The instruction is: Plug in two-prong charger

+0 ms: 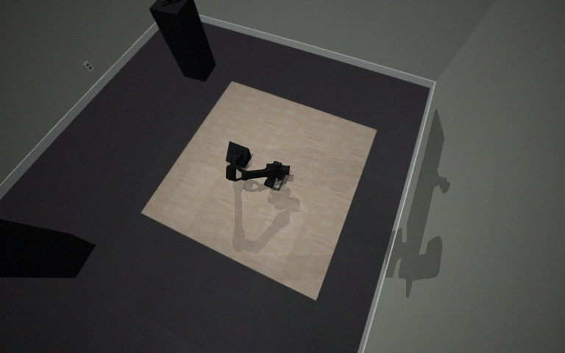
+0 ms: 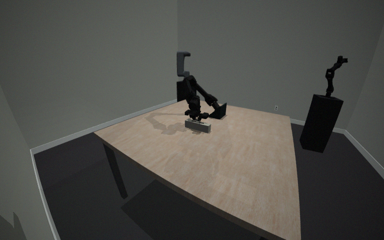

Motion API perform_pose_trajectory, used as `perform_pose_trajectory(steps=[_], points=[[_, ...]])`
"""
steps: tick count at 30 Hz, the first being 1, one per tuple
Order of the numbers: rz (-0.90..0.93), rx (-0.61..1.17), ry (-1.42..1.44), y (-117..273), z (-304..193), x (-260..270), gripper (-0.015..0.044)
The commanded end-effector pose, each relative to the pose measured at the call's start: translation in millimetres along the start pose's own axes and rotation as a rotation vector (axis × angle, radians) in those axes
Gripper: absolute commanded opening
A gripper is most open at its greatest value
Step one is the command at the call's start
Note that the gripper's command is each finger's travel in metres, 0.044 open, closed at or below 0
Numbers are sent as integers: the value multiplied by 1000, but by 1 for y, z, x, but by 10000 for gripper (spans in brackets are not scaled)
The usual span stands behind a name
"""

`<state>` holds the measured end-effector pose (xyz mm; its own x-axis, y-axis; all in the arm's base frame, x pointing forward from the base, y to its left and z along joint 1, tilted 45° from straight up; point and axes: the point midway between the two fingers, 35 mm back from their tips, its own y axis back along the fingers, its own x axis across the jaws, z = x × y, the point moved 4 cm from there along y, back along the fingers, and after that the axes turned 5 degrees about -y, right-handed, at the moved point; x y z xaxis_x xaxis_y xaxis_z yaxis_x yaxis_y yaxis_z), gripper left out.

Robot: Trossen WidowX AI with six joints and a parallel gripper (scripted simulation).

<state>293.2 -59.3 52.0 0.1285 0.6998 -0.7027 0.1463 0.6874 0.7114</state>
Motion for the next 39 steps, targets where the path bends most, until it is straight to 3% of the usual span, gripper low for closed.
perform_pose_trajectory(steps=[1, 39], points=[[0, -18, -17, 3, 5, -1, 0], [0, -18, -17, 1, 8, -1, 0]])
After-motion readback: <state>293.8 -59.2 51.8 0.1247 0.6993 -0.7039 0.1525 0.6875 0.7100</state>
